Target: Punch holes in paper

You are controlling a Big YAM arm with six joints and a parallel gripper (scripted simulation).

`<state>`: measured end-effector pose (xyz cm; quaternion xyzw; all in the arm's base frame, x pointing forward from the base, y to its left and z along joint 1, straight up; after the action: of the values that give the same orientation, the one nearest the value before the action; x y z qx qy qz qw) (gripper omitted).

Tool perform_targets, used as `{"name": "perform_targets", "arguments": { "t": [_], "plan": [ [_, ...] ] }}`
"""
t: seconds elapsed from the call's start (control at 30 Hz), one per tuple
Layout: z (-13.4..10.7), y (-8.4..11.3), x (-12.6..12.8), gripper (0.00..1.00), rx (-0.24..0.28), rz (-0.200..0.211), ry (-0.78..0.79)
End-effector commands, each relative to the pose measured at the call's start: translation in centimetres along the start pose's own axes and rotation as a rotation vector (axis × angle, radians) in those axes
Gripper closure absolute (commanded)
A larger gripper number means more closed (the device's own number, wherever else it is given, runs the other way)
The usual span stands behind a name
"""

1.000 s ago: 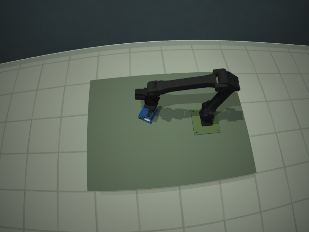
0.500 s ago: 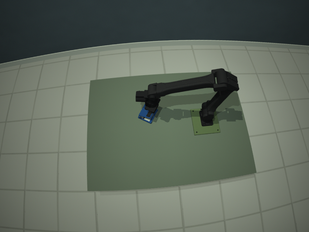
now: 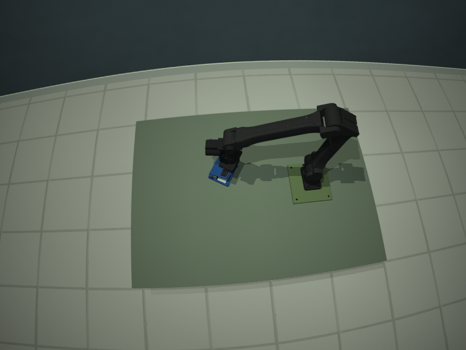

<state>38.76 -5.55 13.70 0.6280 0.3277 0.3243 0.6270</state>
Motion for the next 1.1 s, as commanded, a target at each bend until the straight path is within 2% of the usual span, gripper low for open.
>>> {"name": "perform_targets", "arguments": {
  "t": [0.0,1.07],
  "plan": [
    [-0.10,0.05,0.24,1.00,-0.012,0.004,-0.003],
    [-0.17,0.31,0.15,1.00,-0.015,0.005,-0.004]
  ]
}}
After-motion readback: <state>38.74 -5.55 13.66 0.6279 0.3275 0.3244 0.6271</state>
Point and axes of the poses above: the point where the finger pads meet when closed, its own y axis back along the fingers, its own x axis across the jaws, z = x × y, the point moved 5 cm from there along y, back along the fingers, and after that the axes turned 4 degrees about -y, right-handed, at the moved point
